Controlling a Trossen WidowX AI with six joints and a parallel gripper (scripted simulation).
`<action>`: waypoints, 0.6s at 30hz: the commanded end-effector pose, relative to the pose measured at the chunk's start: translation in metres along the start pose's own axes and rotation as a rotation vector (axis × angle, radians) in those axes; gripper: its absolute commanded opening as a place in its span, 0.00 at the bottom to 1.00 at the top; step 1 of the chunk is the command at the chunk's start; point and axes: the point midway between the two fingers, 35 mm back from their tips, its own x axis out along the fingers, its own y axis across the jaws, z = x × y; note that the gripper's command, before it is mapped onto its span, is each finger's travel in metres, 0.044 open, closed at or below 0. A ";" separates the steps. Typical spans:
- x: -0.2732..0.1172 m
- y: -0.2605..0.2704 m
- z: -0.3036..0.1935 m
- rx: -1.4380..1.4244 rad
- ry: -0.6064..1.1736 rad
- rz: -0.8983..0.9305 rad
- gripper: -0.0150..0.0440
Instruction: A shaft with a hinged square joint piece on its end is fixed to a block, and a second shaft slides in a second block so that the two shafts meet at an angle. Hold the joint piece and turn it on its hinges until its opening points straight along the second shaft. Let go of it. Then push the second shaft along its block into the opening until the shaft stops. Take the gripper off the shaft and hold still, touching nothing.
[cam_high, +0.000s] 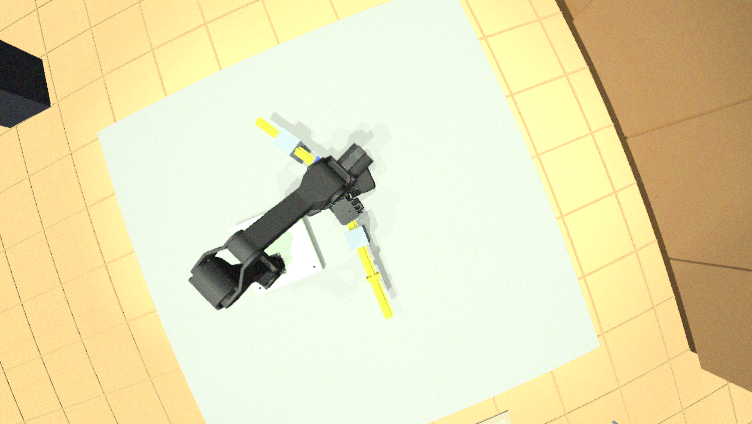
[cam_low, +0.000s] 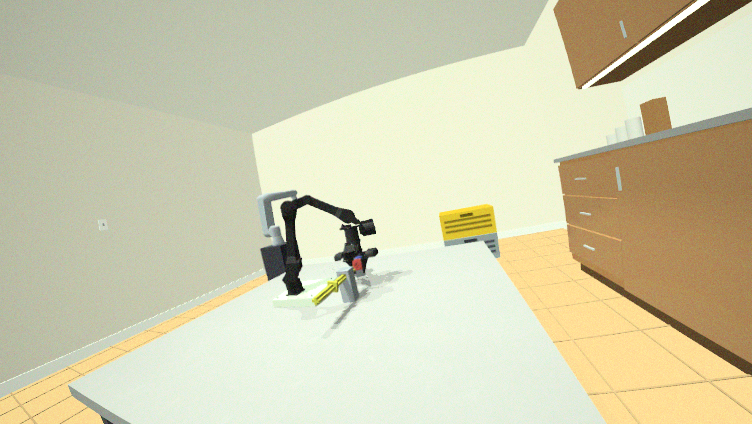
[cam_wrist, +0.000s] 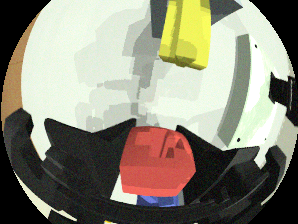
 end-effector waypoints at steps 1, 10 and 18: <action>0.001 -0.002 0.000 0.031 0.011 0.000 0.25; 0.000 -0.002 0.000 0.036 0.012 0.000 0.25; 0.000 -0.001 0.000 0.026 0.007 0.001 0.25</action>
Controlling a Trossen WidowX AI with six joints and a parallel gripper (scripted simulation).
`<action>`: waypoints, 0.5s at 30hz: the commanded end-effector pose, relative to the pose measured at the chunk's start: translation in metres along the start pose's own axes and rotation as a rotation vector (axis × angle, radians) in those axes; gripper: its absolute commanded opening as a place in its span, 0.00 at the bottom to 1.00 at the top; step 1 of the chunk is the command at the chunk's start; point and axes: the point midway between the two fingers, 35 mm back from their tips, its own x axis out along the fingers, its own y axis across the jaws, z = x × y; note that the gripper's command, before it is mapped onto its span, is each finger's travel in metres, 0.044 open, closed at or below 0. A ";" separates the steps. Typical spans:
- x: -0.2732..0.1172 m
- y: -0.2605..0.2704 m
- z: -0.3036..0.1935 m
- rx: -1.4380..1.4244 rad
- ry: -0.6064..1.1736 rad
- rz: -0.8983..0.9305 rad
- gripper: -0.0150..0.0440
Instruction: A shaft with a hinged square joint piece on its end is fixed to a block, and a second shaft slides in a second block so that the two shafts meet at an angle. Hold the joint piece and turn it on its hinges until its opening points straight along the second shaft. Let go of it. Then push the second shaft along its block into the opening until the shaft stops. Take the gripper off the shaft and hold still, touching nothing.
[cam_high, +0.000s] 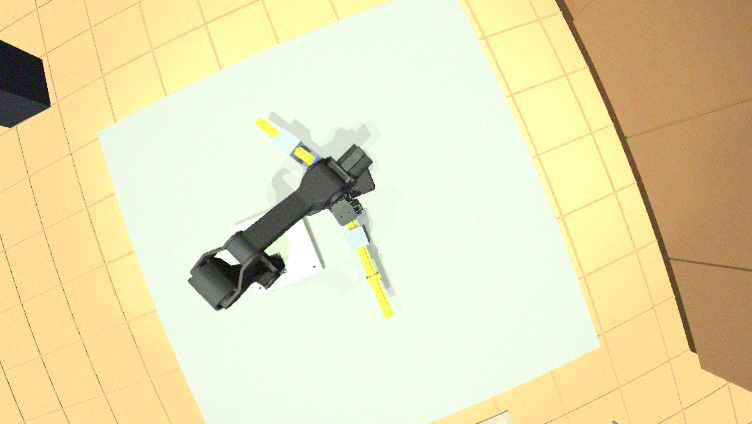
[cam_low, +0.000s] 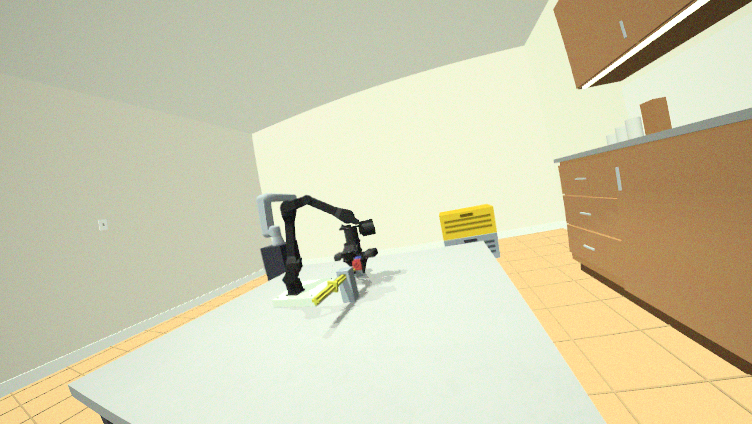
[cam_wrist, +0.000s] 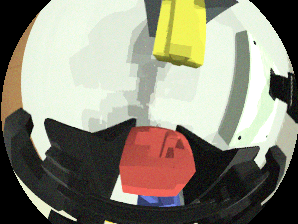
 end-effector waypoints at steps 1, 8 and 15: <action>0.000 0.000 0.000 0.000 0.000 0.000 0.25; 0.000 0.000 0.000 0.000 0.000 0.000 0.34; 0.000 0.000 0.000 0.000 0.000 0.000 0.55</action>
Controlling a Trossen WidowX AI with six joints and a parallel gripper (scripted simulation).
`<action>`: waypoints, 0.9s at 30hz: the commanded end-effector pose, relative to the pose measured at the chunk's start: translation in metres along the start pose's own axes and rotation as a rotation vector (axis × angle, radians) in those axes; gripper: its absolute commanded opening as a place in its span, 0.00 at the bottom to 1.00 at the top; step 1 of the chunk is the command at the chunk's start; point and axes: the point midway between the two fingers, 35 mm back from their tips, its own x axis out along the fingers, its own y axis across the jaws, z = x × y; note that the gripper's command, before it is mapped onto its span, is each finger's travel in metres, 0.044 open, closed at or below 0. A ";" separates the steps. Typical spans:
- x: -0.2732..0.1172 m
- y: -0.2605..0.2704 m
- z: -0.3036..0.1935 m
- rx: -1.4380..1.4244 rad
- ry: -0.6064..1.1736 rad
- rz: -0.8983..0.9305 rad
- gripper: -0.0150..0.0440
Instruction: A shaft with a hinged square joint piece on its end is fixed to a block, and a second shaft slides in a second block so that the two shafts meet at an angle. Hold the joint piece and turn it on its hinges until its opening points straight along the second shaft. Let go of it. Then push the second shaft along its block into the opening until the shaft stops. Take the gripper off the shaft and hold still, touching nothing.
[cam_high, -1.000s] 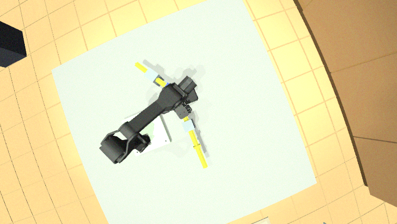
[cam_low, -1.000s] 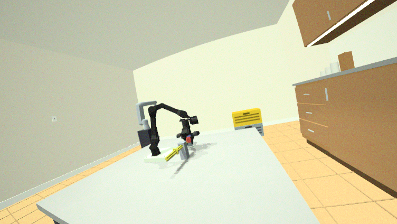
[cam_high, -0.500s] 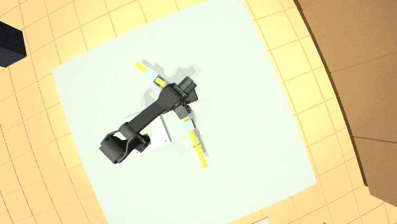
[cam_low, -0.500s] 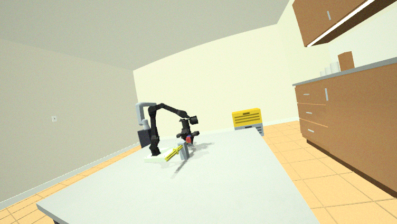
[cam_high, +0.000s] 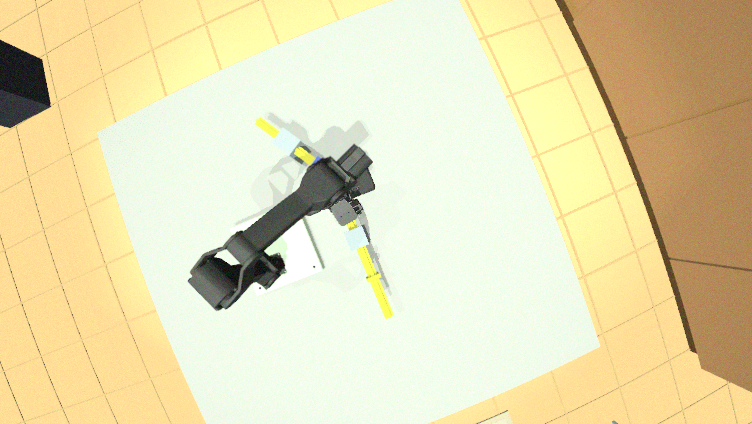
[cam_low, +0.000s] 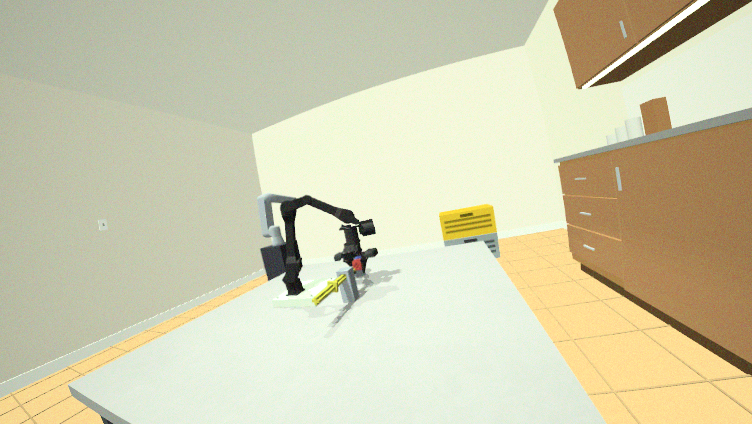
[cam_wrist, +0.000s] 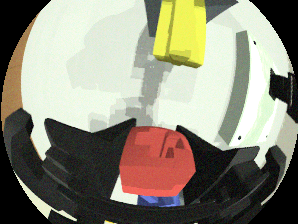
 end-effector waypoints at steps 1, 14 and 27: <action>0.000 0.000 0.000 0.000 0.000 0.000 0.59; 0.000 0.000 0.000 0.000 0.000 0.000 1.00; -0.024 -0.001 -0.003 -0.010 -0.146 0.009 1.00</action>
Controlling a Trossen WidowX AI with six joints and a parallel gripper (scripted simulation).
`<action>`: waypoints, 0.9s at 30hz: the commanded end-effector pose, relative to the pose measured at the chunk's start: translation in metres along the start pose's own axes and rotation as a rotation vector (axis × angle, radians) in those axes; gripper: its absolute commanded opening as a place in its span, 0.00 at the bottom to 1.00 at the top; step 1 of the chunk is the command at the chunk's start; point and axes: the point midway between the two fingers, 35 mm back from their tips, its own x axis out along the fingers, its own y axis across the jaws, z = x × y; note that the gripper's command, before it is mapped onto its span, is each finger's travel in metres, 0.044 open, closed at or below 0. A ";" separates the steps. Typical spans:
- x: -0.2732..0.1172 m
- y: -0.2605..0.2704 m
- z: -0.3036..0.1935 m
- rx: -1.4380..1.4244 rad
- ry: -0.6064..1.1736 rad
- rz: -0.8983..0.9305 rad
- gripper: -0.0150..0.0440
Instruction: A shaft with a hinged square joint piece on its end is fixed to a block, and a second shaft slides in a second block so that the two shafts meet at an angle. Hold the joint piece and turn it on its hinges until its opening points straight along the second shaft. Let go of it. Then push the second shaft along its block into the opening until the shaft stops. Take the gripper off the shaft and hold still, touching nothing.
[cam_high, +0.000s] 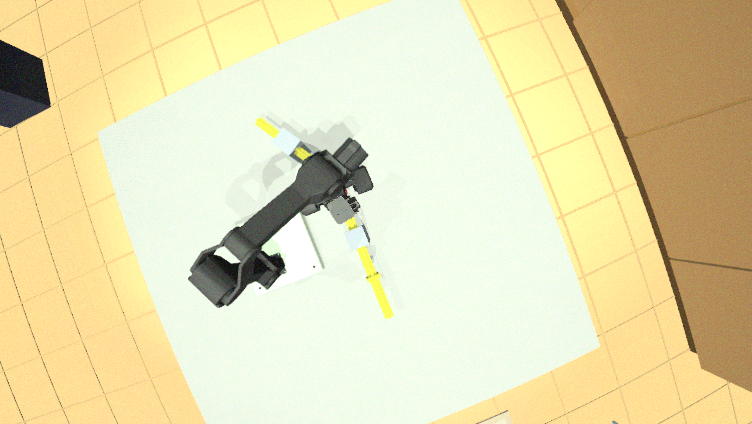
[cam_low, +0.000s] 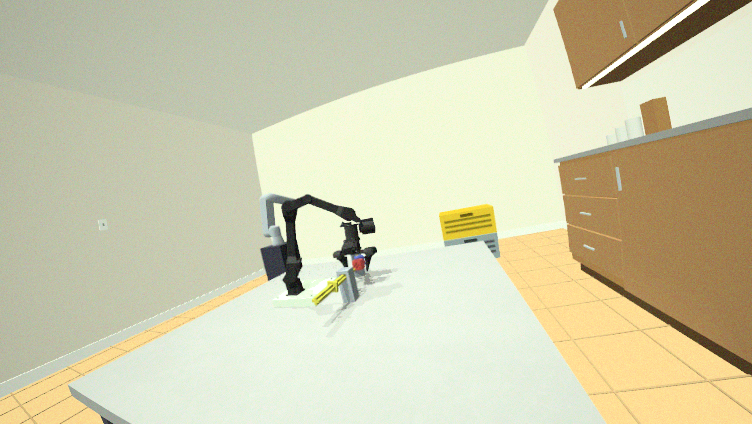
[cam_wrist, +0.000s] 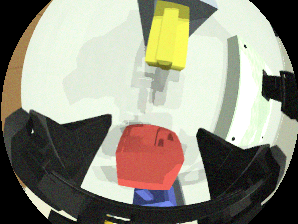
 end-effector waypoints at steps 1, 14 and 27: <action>-0.017 0.003 -0.003 -0.007 -0.072 0.025 1.00; -0.036 0.006 -0.003 -0.192 -0.057 0.027 1.00; -0.080 0.008 0.000 -0.632 -0.015 0.045 1.00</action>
